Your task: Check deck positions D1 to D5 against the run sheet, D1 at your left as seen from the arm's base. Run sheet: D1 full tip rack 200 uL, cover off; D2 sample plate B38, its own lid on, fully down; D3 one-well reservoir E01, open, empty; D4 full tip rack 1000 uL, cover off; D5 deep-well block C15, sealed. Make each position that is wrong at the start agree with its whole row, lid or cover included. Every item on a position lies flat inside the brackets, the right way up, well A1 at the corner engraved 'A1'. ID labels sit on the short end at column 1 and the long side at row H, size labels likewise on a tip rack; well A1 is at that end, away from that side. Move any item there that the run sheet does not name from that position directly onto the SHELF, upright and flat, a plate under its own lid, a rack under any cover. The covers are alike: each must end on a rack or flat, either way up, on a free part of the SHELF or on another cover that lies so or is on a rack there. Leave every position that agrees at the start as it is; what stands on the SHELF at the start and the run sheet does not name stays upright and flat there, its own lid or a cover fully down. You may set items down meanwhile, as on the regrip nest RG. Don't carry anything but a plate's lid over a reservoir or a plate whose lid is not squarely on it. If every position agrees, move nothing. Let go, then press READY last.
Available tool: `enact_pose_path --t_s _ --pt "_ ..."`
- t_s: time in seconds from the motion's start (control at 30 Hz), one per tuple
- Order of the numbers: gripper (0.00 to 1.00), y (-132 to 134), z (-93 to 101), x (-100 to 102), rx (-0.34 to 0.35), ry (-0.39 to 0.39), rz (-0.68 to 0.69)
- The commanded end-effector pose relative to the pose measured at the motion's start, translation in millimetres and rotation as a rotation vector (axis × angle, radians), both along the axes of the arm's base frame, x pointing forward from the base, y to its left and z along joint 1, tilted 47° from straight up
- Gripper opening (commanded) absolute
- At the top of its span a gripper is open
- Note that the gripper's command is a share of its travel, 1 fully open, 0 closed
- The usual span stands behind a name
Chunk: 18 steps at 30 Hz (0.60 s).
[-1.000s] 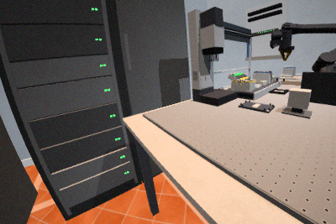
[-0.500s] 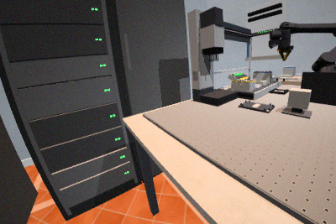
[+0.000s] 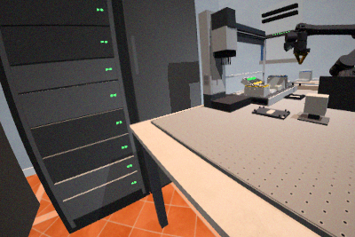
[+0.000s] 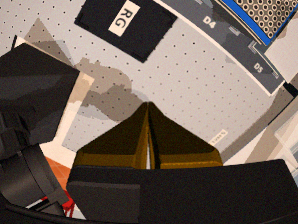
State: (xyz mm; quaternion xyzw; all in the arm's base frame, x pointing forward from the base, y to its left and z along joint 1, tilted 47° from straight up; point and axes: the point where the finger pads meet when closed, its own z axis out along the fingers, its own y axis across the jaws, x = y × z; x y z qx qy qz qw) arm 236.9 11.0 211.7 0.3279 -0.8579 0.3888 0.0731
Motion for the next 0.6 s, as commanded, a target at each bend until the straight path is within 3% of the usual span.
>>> enact_pose_path --t_s 0.0,0.3,0.33,0.37,0.57 --pt "0.0 5.4 11.7 5.5 0.012 -0.027 0.002" --pt "0.0 5.4 11.7 5.5 0.012 -0.027 0.002" --pt "0.0 7.6 -2.8 -2.3 -0.013 0.038 0.038" --pt "0.0 10.6 -6.1 -3.3 -0.018 0.057 0.053" --pt "0.0 24.3 -20.8 -5.1 -0.028 0.114 0.107"
